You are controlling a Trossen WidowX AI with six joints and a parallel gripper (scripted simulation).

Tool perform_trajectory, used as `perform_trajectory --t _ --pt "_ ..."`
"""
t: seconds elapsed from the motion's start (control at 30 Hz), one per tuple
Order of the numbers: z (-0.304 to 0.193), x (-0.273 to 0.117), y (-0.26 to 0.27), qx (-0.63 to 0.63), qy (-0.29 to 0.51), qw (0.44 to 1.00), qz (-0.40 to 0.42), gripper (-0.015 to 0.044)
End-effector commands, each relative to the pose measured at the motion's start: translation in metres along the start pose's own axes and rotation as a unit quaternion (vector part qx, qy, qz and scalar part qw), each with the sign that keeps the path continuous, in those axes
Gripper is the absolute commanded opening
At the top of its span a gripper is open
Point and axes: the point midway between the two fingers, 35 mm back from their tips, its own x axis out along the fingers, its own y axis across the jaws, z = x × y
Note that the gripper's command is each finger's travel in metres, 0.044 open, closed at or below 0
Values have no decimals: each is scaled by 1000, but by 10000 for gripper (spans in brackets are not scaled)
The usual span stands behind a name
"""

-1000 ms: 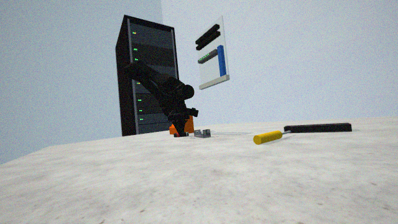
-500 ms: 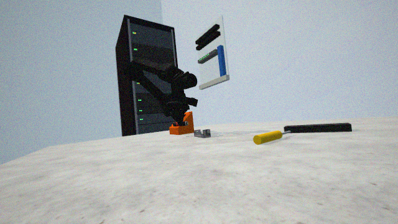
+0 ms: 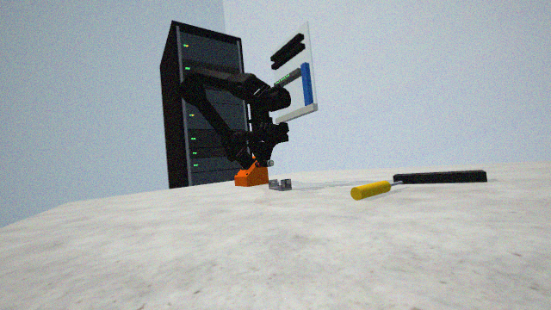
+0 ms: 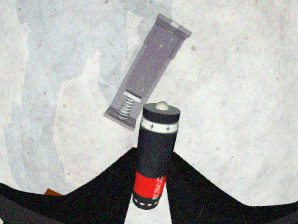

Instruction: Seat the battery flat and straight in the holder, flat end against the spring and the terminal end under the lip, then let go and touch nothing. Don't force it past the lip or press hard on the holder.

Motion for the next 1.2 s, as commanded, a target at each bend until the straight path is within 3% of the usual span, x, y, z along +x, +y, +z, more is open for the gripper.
perform_trajectory --t 0.0,0.23,1.17 --pt "19 -5 3 74 -3 997 2 58" --pt "47 -7 9 198 -4 980 -1 58" --pt "51 31 8 191 -126 973 -12 58"
